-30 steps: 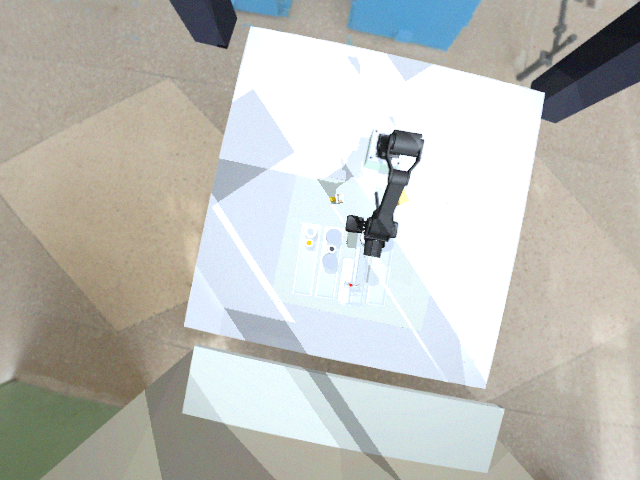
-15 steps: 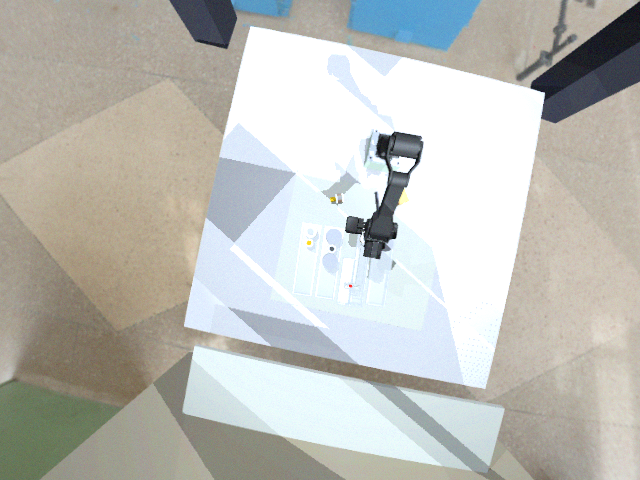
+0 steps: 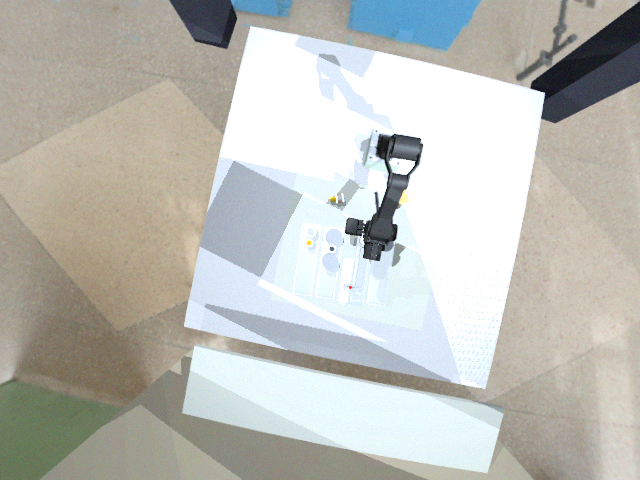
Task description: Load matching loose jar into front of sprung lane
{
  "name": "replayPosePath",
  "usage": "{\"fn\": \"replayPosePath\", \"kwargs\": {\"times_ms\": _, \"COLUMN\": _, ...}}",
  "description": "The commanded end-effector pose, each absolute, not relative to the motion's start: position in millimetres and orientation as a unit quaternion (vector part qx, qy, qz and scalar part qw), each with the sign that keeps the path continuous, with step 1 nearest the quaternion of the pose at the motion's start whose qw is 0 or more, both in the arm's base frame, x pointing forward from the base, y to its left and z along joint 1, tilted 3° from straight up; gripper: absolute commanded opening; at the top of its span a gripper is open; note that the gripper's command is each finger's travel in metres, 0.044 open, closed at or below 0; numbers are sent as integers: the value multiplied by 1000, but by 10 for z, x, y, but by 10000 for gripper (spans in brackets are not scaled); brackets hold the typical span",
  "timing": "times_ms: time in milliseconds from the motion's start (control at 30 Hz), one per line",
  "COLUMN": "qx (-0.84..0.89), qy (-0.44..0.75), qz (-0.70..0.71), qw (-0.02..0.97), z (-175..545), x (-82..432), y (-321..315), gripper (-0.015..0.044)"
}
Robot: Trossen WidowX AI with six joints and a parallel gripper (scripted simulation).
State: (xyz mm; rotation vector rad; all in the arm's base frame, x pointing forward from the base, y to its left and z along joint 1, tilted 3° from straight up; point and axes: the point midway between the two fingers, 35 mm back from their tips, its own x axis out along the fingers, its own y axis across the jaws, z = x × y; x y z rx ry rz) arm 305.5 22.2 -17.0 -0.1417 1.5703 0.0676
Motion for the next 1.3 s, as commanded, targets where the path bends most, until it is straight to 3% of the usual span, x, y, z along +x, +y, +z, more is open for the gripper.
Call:
{"fn": "replayPosePath", "kwargs": {"times_ms": 0, "qx": -63, "qy": 695, "qz": 29, "qw": 715, "z": -140, "x": 3169, "y": 231, "gripper": 0}}
{"fn": "replayPosePath", "kwargs": {"times_ms": 1267, "qx": -63, "qy": 695, "qz": 29, "qw": 716, "z": -114, "x": 3324, "y": 253, "gripper": 0}}
